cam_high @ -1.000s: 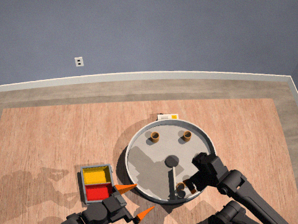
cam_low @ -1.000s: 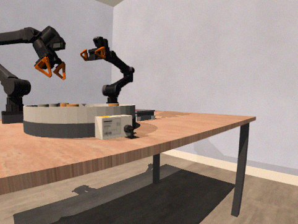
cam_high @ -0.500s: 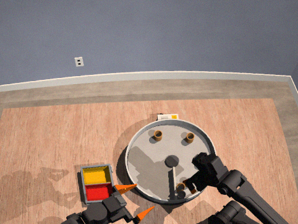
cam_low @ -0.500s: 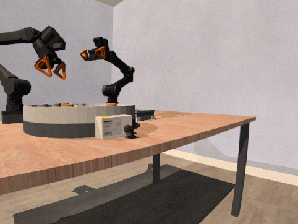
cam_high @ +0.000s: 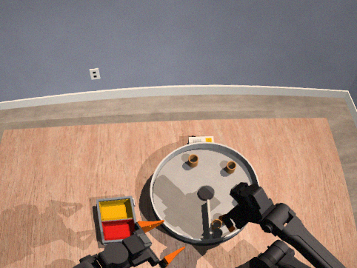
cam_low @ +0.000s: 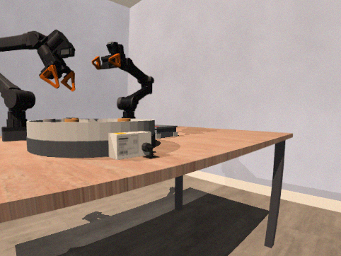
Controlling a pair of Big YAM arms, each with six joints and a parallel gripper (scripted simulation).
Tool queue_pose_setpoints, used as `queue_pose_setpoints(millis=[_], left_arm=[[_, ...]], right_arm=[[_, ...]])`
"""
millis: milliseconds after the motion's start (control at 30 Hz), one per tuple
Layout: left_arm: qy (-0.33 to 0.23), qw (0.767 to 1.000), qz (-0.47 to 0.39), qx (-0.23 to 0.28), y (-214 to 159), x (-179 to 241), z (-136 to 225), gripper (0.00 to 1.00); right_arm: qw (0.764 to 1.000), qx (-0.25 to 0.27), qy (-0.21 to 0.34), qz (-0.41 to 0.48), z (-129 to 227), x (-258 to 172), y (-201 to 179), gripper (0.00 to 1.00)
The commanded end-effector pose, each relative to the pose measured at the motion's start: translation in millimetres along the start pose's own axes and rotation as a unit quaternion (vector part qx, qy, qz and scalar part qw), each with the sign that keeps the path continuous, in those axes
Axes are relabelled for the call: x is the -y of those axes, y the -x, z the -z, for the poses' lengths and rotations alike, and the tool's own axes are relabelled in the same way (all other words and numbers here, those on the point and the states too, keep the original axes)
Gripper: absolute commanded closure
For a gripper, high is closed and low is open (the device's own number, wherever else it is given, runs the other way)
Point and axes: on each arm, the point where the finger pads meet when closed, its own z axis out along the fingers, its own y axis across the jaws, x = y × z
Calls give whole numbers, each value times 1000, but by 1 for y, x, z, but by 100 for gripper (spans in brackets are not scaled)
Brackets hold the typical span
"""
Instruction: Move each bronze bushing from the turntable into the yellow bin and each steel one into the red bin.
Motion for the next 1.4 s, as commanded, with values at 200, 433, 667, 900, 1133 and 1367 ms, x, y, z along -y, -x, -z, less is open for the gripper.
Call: queue_pose_setpoints(millis=[200,433,667,900,1133,1367], left_arm=[[5,1000,9,19,20,-1,3,0],[13,1000,10,-26,-7,-4,2,0],[22,998,11,-62,-25,-7,4,0],[23,997,11,-67,-27,-7,4,0],[23,997,11,-68,-27,-7,4,0],[22,998,5,-55,-17,-7,5,0]], right_arm=[[995,-14,8,101,3,3,23,71],[963,-96,62,244,-22,-13,16,71],[895,-194,115,384,-53,-24,5,71],[860,-238,132,431,-67,-30,0,71],[855,-265,133,424,-80,-27,-18,71],[853,-272,136,423,-90,-26,-35,71]])
